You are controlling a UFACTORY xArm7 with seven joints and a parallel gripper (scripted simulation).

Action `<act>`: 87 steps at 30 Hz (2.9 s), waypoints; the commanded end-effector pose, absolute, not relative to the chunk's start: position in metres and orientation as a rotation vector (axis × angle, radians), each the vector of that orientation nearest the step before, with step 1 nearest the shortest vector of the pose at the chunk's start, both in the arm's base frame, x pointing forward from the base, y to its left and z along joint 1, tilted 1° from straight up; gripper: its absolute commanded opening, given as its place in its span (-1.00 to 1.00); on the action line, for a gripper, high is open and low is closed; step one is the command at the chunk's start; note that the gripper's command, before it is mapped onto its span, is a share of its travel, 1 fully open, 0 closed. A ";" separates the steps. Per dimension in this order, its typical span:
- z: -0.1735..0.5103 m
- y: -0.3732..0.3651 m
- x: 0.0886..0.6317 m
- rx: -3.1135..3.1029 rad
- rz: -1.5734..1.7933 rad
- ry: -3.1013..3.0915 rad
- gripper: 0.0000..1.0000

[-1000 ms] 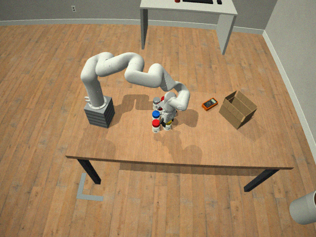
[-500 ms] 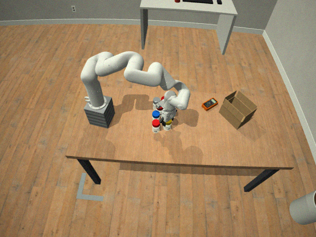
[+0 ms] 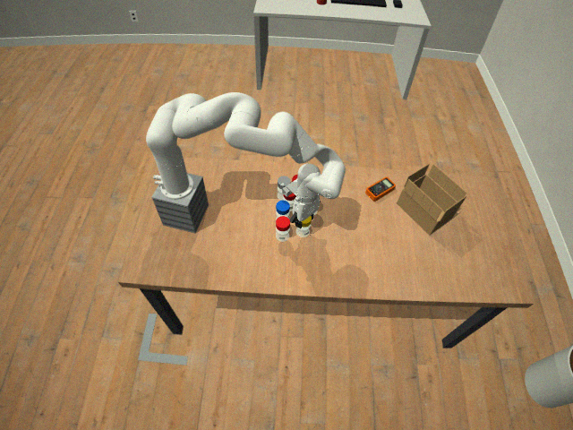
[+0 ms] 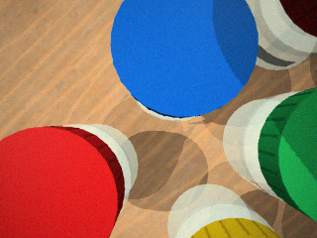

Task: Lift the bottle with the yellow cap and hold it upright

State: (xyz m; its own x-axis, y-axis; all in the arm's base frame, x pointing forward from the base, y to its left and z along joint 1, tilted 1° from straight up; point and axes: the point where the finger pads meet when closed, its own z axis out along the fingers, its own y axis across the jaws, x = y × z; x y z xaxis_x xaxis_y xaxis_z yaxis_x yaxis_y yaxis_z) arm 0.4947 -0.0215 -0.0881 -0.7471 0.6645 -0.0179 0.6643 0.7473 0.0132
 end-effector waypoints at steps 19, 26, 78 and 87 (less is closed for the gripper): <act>-0.087 -0.022 0.496 1.108 0.011 2.913 -1.00; -0.087 -0.022 0.496 1.108 0.011 2.913 -1.00; -0.074 -0.022 0.496 1.108 0.011 2.913 -1.00; -0.064 -0.022 0.496 1.108 0.011 2.913 -1.00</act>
State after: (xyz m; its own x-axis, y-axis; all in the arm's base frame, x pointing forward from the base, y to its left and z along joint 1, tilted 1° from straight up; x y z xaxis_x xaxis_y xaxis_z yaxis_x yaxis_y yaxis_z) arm 0.4945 -0.0215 -0.0702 -0.7471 0.6645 -0.0181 0.6643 0.7473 0.0133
